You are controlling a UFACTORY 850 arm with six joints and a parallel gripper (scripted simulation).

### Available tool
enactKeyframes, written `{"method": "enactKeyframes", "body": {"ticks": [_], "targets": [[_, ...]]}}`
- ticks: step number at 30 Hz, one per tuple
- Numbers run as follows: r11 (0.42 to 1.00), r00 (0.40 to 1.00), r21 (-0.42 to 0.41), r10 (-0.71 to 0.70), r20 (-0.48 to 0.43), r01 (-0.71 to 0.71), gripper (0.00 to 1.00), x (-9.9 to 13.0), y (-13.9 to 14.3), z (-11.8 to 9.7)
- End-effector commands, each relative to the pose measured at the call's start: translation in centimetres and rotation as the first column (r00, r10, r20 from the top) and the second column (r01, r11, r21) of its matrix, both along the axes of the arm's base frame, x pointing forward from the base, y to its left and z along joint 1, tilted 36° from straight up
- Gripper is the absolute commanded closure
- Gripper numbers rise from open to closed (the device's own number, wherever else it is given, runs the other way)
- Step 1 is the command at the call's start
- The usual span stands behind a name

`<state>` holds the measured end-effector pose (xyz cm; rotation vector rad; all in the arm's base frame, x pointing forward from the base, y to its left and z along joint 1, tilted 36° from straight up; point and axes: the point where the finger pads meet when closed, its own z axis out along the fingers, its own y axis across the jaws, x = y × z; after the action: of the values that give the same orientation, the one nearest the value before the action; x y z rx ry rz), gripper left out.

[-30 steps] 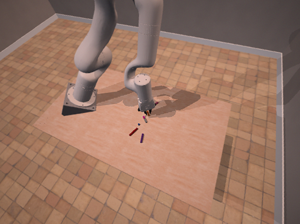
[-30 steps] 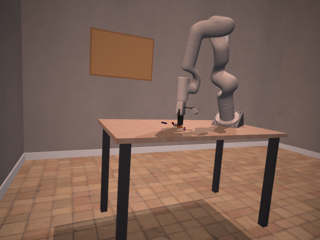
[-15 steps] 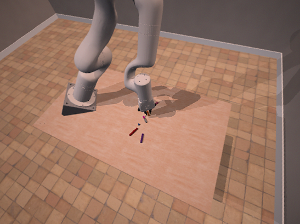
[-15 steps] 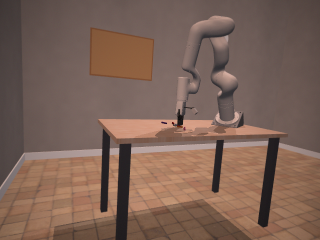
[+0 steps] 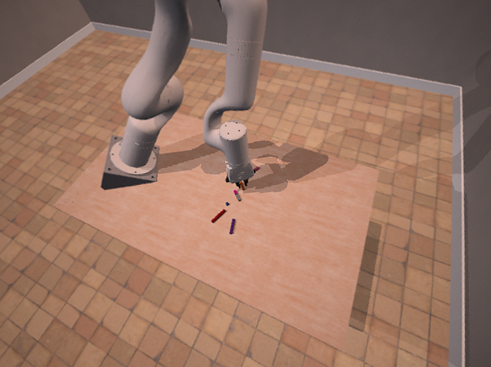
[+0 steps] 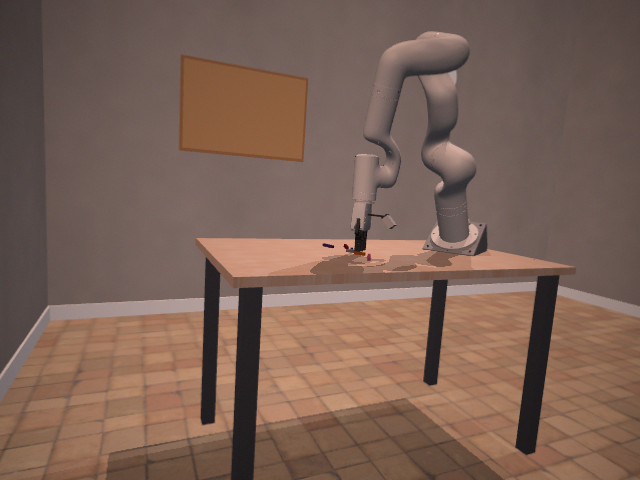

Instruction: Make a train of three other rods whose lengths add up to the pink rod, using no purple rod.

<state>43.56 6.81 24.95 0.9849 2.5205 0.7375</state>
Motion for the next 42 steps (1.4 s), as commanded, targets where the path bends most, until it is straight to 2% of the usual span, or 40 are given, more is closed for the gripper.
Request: {"method": "enactKeyframes", "body": {"ticks": [1, 21, 42], "targets": [[1.000, 1.000, 0.000, 0.000, 0.001, 0.000, 0.76, 0.1, 0.0, 0.0], [1.000, 1.000, 0.000, 0.000, 0.001, 0.000, 0.76, 0.7, 0.4, -1.0], [1.000, 1.000, 0.000, 0.000, 0.001, 0.000, 0.76, 0.7, 0.5, -1.1]]}}
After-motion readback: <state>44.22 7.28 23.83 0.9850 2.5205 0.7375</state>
